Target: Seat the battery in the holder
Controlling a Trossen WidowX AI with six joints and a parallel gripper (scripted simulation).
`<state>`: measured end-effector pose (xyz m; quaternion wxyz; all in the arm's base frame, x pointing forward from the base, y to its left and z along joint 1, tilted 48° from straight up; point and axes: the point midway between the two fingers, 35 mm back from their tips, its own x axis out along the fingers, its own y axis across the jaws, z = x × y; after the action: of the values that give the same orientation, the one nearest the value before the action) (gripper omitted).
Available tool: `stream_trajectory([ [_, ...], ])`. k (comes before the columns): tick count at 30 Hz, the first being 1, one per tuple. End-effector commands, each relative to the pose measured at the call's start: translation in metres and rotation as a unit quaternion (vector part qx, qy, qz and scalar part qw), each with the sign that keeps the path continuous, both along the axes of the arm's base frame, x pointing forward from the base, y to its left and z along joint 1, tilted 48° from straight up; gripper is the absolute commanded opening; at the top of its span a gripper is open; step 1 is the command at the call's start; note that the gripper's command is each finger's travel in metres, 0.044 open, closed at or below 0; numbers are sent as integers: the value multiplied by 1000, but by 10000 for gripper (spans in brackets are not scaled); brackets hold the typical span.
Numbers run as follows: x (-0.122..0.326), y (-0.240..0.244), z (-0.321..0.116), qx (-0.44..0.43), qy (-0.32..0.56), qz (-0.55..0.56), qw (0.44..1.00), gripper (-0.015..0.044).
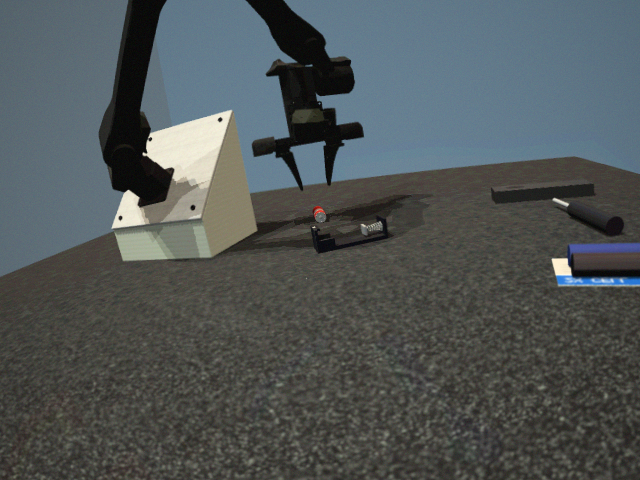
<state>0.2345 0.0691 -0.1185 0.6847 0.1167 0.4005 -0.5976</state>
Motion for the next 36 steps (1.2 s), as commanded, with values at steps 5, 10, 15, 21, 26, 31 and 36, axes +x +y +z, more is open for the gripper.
stream_trajectory([
  [5, -2, -6, -6, -6, -8, -10, 1000, 221],
  [10, -2, -12, -11, -5, -8, -9, 1000, 221],
  [15, -2, -18, -17, -6, -8, -9, 1000, 221],
  [21, -2, -25, -24, -6, -8, -9, 1000, 221],
  [26, -3, -31, -29, -6, -8, -9, 1000, 221],
  [31, -4, -38, -34, -7, -8, -10, 1000, 221],
  [36, -4, -41, -37, -7, -8, -10, 1000, 221],
])
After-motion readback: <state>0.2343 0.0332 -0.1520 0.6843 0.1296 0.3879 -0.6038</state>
